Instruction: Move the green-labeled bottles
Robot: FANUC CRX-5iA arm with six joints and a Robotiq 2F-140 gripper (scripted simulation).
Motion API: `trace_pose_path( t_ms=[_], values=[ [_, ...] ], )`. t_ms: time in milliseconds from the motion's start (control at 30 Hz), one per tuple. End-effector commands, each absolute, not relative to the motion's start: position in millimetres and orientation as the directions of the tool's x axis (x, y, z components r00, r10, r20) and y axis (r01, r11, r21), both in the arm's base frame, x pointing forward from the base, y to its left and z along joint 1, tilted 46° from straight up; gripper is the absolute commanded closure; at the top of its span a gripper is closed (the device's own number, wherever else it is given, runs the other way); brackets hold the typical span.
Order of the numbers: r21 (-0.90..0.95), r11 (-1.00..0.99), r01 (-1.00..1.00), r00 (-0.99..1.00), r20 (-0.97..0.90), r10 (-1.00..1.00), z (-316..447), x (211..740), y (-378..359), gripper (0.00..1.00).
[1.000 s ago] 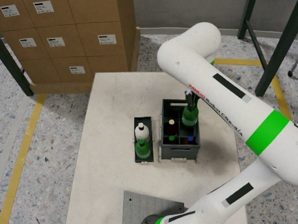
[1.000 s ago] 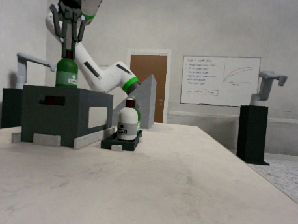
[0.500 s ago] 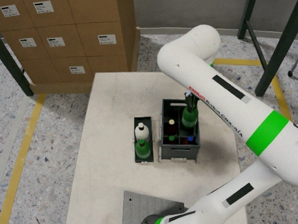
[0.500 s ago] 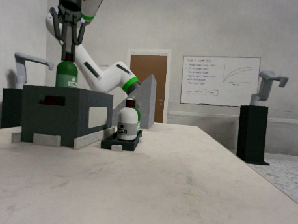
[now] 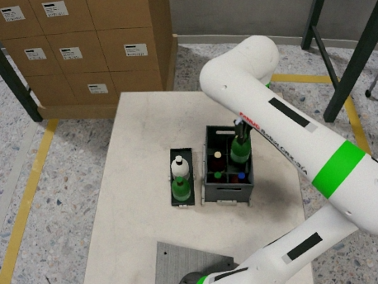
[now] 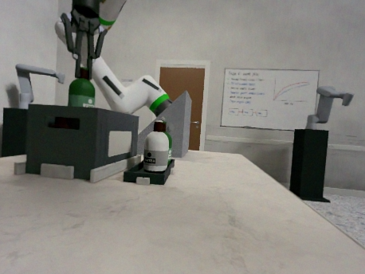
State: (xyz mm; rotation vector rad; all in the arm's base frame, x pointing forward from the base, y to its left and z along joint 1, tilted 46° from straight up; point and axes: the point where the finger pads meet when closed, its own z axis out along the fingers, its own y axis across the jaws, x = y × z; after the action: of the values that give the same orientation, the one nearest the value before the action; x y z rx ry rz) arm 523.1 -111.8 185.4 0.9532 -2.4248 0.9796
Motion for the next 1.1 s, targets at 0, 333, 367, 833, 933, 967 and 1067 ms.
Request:
trace_pose_path(
  t_ms=[0, 333, 367, 833, 933, 967, 1067],
  values=[
    [-0.475, 0.532, -0.701, -0.710, 0.538, -0.455, 183, 523, -114, 0.90],
    [-0.475, 0.532, -0.701, -0.710, 0.538, -0.455, 177, 523, -120, 0.90],
    [-0.475, 0.532, -0.701, -0.710, 0.538, -0.455, 176, 523, -121, 0.90],
    [-0.475, 0.532, -0.701, -0.710, 0.538, -0.455, 166, 522, -131, 0.90],
    [-0.475, 0.532, -0.701, -0.710, 0.538, -0.455, 164, 521, -134, 0.90],
    [-0.475, 0.532, -0.701, -0.710, 0.538, -0.455, 163, 521, -135, 0.90],
    [-0.475, 0.532, -0.701, -0.710, 0.538, -0.455, 160, 521, -138, 0.90]
  ],
)
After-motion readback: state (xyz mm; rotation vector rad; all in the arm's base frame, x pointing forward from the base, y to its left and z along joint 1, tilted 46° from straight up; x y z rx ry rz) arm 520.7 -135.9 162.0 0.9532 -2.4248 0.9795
